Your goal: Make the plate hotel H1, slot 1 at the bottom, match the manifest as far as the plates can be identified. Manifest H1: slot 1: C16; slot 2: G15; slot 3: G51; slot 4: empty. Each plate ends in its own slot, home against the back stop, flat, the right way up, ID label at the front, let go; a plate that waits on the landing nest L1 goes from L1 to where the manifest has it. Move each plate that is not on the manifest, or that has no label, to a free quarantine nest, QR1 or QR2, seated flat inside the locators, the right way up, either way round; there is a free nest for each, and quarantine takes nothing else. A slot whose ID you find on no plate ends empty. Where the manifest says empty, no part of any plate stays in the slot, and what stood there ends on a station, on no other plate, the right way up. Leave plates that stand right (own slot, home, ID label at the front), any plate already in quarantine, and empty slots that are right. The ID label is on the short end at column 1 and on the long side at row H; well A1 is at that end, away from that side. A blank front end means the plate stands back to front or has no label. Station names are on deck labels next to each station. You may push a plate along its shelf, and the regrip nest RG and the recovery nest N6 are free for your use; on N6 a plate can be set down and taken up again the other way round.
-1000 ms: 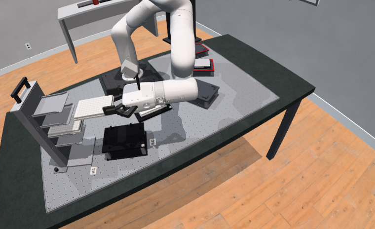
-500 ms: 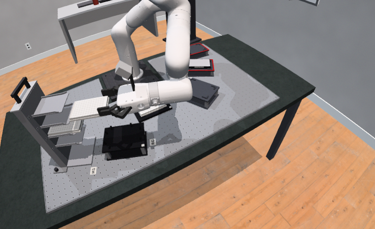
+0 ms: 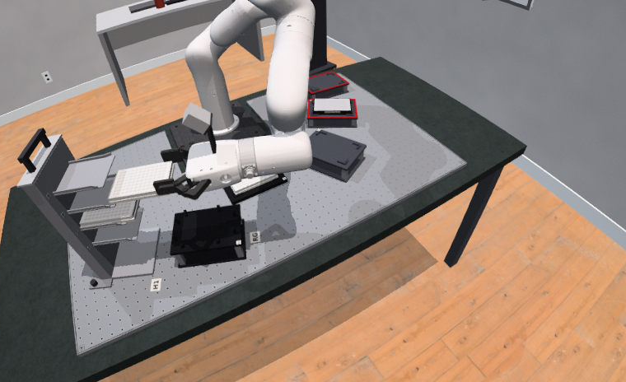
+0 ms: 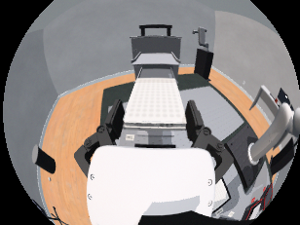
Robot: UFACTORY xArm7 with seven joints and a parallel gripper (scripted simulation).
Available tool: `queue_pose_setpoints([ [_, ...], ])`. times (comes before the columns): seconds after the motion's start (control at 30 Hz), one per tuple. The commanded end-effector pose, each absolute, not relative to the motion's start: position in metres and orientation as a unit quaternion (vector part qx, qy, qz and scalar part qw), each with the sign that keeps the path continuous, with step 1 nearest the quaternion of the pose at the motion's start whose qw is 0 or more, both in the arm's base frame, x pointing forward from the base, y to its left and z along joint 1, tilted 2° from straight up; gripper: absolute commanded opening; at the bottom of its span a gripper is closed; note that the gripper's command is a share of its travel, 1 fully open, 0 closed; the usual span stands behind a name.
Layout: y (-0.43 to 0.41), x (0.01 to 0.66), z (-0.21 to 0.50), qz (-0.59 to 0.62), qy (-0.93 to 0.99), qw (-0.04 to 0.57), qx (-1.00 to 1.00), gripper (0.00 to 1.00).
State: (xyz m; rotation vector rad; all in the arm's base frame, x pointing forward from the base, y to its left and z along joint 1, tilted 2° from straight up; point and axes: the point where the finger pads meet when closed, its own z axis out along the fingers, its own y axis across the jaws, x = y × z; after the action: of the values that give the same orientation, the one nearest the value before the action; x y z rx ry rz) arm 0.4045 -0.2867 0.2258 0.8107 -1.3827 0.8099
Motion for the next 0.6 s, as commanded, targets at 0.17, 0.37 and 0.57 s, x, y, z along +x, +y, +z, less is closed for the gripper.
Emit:
queue_pose_setpoints([
  [0.17, -0.298, 0.398, 0.228, 0.353, -0.603, 0.622, 0.352, 0.00],
  [0.37, -0.303, 0.396, 0.228, 0.353, -0.603, 0.623, 0.352, 0.00],
  [0.57, -0.310, 0.392, 0.228, 0.353, -0.603, 0.623, 0.352, 0.00],
])
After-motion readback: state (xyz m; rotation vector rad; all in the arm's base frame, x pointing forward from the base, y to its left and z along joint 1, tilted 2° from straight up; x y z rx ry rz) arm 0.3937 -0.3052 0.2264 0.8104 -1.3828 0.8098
